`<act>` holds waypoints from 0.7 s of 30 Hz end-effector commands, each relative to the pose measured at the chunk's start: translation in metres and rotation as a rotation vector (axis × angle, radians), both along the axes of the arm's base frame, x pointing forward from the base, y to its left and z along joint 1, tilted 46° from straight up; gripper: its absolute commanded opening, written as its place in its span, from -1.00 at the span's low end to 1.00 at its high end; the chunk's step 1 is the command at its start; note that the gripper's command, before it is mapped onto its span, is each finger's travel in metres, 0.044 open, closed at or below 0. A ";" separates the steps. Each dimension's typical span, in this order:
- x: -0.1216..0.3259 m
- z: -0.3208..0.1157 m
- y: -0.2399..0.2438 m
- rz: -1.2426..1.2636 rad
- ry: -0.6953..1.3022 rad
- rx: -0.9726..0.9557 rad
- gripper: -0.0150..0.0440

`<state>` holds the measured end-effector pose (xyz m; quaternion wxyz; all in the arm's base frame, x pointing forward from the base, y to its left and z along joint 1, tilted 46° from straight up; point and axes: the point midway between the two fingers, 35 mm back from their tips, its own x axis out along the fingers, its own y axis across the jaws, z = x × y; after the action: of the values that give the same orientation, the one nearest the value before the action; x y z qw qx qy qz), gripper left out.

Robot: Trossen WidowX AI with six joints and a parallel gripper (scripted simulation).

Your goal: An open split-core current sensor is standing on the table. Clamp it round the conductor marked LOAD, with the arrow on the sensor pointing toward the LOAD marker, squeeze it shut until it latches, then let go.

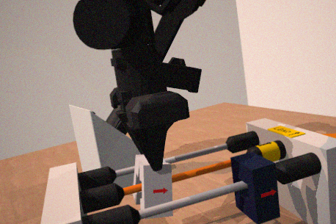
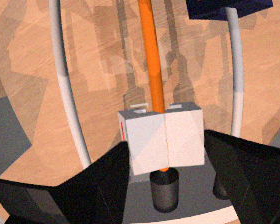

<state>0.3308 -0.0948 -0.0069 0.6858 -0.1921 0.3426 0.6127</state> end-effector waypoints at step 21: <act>0.000 0.000 0.000 0.001 0.000 0.000 1.00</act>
<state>0.3307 -0.0950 -0.0068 0.6859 -0.1920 0.3427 0.6125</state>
